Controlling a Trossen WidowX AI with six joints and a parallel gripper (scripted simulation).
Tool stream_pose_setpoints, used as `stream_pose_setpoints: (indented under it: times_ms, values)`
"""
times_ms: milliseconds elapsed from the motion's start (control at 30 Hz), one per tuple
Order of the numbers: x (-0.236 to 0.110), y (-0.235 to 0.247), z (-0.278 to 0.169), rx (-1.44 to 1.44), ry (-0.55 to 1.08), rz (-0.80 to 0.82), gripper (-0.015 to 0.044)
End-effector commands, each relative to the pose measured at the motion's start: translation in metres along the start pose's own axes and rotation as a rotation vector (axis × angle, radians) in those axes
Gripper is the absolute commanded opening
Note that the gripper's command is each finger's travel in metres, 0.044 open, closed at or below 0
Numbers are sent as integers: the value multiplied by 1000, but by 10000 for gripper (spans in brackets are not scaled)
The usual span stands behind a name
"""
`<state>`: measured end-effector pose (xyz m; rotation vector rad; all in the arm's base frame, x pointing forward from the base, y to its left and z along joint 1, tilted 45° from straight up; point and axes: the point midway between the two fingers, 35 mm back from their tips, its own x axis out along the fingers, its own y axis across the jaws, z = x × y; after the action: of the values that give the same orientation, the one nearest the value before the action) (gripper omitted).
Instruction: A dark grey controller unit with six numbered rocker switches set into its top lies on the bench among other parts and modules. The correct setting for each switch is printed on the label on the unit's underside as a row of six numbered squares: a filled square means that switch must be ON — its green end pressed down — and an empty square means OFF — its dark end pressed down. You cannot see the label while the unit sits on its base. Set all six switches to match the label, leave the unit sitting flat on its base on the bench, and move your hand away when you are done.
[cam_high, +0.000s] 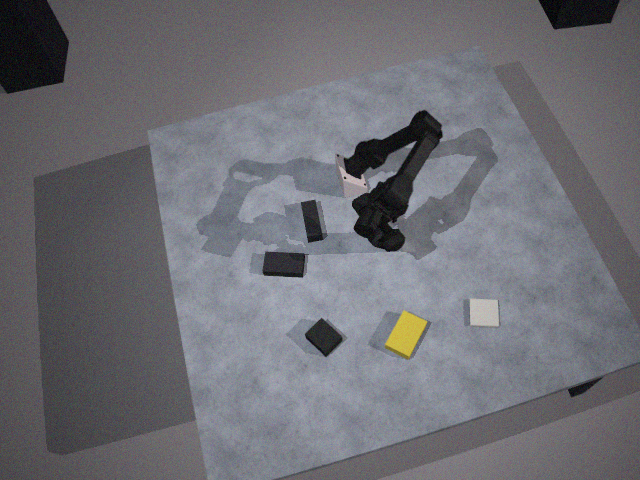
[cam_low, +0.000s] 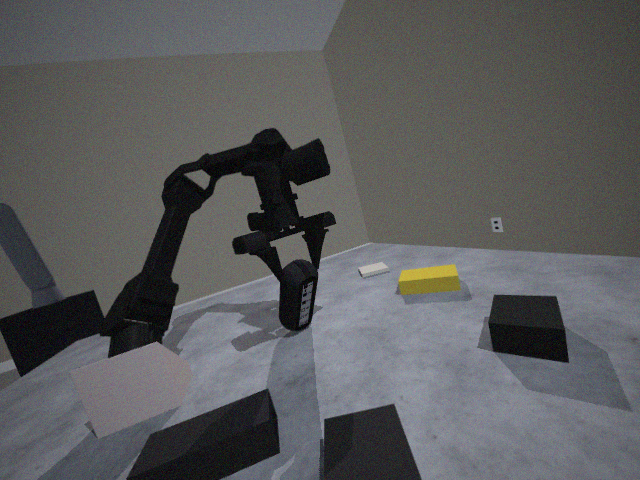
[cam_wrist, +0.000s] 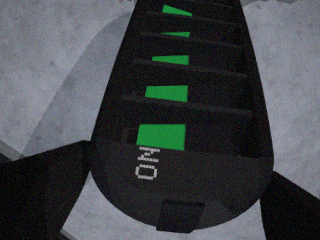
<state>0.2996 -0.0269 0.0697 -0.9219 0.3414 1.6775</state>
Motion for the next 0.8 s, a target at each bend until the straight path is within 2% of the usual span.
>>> stream_pose_setpoints:
  times_ms: [0,767]
  values:
    - [6,0,-2,-4,-12,13,338]
    - [15,0,-18,-4,-12,12,338]
